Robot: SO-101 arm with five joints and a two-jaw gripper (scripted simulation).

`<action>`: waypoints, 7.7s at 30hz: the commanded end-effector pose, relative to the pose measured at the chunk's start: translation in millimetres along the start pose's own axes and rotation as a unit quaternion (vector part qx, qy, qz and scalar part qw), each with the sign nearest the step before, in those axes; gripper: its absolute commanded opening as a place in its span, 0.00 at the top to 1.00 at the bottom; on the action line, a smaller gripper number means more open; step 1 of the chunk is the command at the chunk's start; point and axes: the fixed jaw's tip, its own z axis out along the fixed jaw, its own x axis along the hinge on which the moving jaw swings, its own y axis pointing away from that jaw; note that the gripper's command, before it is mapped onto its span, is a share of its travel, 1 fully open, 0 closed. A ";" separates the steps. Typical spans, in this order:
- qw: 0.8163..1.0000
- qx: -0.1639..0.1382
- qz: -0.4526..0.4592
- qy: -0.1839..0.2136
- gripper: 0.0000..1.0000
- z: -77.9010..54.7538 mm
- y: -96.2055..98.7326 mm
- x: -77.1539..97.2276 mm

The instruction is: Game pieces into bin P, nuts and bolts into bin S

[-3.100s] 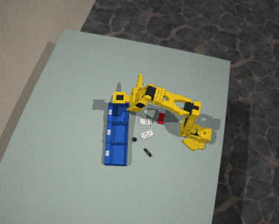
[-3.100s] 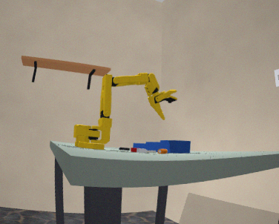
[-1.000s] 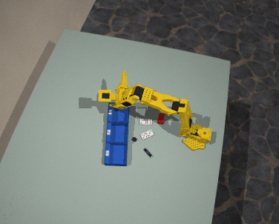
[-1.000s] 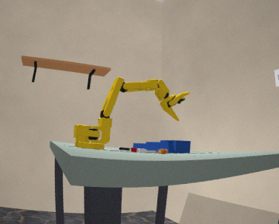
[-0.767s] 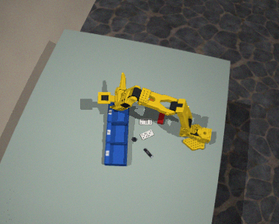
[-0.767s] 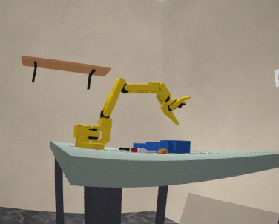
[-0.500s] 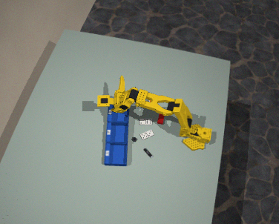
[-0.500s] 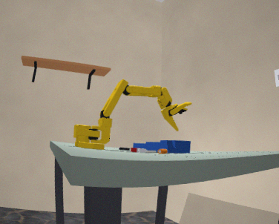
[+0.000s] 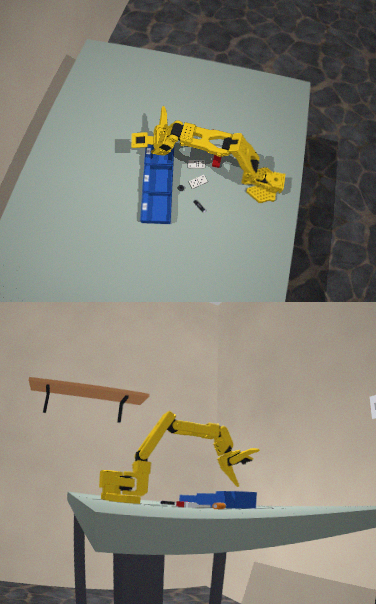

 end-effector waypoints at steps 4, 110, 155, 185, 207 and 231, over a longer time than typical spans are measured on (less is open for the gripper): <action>1.000 0.006 -0.008 -0.025 0.00 -10.0 -1.0 -10.6; 0.997 -0.060 0.045 -0.031 0.00 -19.5 79.9 -19.3; 0.986 -0.116 0.082 -0.086 0.00 -21.3 139.8 -23.4; 0.980 -0.141 0.096 -0.102 0.00 -24.2 160.8 -21.3; 0.980 -0.140 0.095 -0.100 0.00 -23.3 160.9 -20.5; 0.980 -0.140 0.095 -0.100 0.00 -23.3 160.9 -20.5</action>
